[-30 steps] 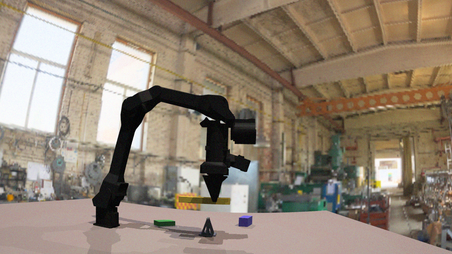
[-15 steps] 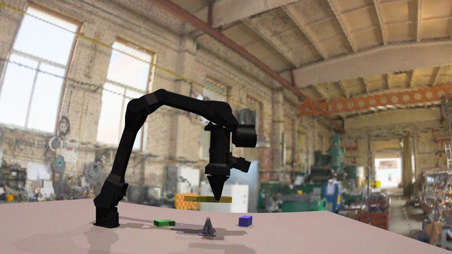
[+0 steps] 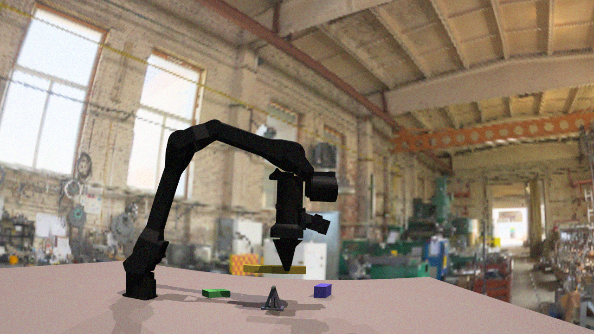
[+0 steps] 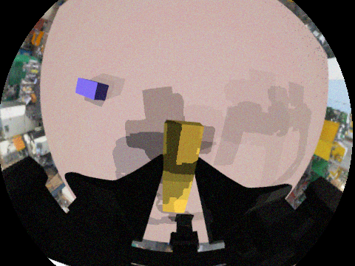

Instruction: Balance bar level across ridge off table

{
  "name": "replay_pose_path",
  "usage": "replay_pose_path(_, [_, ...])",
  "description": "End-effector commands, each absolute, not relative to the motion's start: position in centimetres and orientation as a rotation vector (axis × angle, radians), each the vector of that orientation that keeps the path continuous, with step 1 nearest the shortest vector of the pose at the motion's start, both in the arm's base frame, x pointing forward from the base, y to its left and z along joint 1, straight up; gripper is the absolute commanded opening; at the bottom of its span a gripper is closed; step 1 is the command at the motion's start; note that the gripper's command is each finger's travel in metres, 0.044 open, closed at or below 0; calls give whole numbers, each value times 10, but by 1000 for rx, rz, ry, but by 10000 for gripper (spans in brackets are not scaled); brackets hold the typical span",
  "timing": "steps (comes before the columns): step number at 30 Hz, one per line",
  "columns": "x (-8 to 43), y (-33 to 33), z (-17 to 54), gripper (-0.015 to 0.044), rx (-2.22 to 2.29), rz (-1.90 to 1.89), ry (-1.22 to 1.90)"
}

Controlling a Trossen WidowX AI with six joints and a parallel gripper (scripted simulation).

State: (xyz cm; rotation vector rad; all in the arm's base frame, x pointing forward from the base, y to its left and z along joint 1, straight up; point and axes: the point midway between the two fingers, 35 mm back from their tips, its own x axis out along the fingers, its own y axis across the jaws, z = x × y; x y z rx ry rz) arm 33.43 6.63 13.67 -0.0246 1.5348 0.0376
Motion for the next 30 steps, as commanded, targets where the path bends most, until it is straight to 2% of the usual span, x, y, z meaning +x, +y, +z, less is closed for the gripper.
replay_pose_path(1, [334, 66, 130, 0, -23, 32, 1539])
replay_pose_path(30, [333, 65, 112, 0, -23, 32, 1539])
